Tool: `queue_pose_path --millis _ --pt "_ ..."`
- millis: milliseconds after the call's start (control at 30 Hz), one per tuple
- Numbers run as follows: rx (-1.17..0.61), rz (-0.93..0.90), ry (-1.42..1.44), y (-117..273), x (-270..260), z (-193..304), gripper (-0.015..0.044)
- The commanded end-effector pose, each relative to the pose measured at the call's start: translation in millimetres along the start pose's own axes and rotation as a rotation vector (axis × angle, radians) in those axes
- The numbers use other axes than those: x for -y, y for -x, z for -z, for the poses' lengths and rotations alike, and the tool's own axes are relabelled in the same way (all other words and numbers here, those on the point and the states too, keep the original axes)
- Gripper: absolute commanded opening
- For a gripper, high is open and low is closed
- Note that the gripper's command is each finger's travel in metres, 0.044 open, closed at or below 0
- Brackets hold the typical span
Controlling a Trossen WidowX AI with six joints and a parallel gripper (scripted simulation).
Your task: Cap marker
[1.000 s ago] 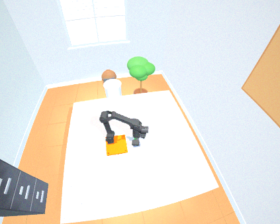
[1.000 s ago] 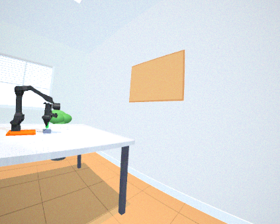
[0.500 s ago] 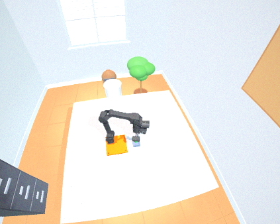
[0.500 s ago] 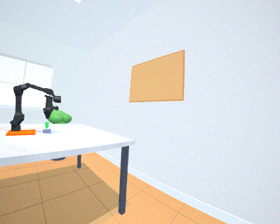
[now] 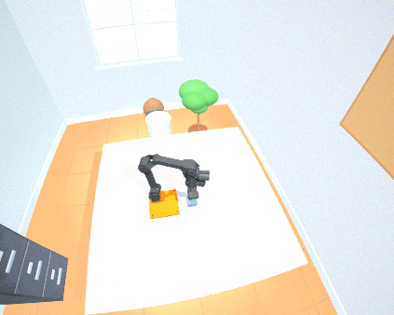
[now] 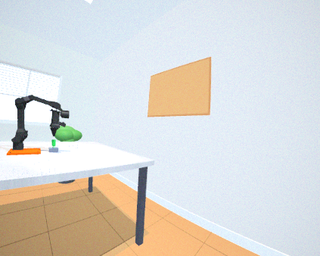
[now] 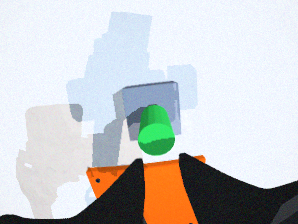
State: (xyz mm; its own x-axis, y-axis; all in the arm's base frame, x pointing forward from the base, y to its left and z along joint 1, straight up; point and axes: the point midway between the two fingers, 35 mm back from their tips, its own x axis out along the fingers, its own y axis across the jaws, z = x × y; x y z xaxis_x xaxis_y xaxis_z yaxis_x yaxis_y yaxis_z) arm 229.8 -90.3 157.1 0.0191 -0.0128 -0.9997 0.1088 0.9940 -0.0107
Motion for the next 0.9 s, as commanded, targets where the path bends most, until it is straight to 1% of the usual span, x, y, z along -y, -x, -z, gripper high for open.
queue_pose_path --millis 0,33,400,867 --pt "0.009 0.000 0.009 1 0 0 0.0020" --pt "0.009 0.000 0.009 1 0 0 0.0000" --pt "0.009 0.000 0.009 -1 0 0 0.0000" --pt "0.009 0.000 0.009 -22 0 -1 0.0000"
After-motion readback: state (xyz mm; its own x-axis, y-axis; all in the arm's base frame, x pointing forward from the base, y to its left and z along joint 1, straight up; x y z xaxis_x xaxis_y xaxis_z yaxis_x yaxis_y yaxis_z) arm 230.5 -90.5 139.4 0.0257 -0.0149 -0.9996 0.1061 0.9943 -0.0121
